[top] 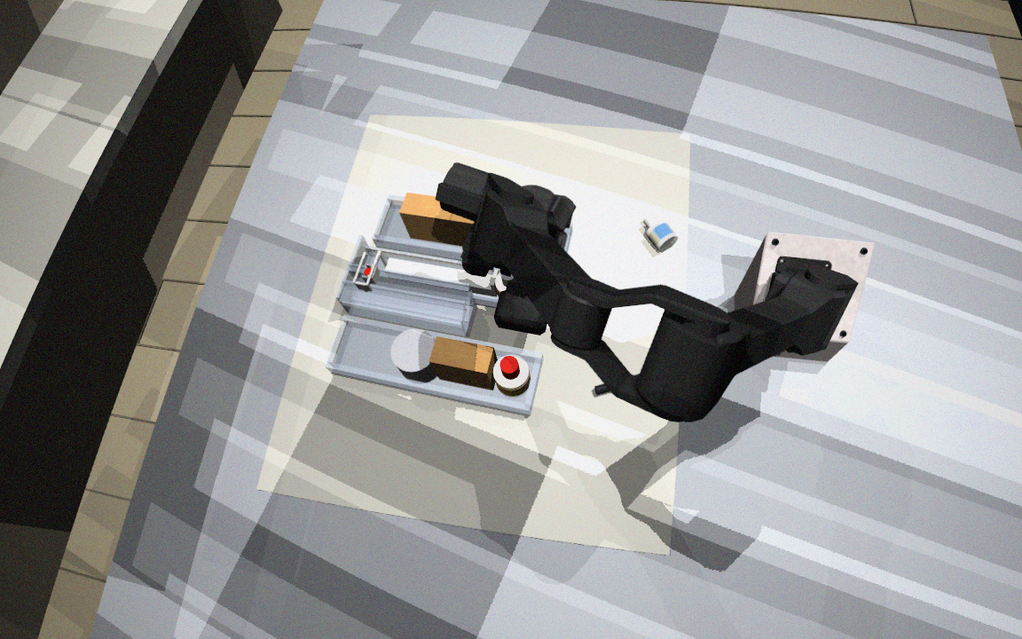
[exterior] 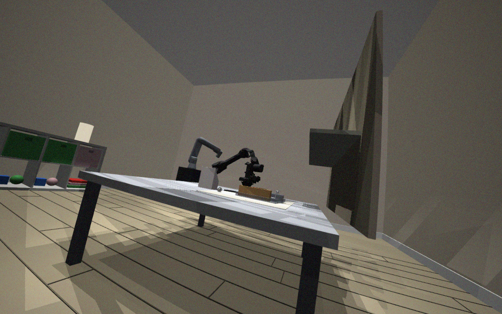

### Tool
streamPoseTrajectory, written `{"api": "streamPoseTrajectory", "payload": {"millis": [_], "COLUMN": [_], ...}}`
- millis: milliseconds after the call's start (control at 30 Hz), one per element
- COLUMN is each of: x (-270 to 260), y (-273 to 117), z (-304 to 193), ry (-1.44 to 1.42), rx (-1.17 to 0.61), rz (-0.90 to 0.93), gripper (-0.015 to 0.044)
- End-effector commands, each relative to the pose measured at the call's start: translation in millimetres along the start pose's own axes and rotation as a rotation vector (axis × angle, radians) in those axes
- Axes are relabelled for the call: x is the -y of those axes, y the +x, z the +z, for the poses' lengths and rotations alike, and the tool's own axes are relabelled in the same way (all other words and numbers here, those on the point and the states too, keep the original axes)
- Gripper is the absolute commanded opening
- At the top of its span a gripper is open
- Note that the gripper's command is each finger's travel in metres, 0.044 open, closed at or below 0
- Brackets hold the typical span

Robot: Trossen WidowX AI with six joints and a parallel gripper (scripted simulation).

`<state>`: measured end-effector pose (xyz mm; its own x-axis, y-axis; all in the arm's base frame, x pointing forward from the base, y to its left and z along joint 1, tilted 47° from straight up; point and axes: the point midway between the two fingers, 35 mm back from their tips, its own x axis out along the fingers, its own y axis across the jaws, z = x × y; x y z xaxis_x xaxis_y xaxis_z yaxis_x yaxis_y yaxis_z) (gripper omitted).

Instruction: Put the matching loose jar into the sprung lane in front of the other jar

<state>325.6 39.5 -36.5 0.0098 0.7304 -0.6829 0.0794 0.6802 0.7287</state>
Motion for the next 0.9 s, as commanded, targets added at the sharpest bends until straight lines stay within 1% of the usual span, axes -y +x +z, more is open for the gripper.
{"api": "streamPoseTrajectory", "payload": {"millis": [0, 367, 500, 700, 867], "x": [0.0, 0.1, 0.2, 0.5, 0.5], "y": [-0.1, 0.0, -2.5, -19.2, -19.9], "z": [-0.7, 0.0, 0.1, 0.0, -0.6], "ry": [-0.004, -0.004, -0.004, -0.004, -0.004], "rx": [0.0, 0.0, 0.0, 0.0, 0.0], "rz": [0.002, 0.002, 0.002, 0.001, 0.001], "gripper": [0.0, 0.0287, 0.0287, 0.0287, 0.0287]}}
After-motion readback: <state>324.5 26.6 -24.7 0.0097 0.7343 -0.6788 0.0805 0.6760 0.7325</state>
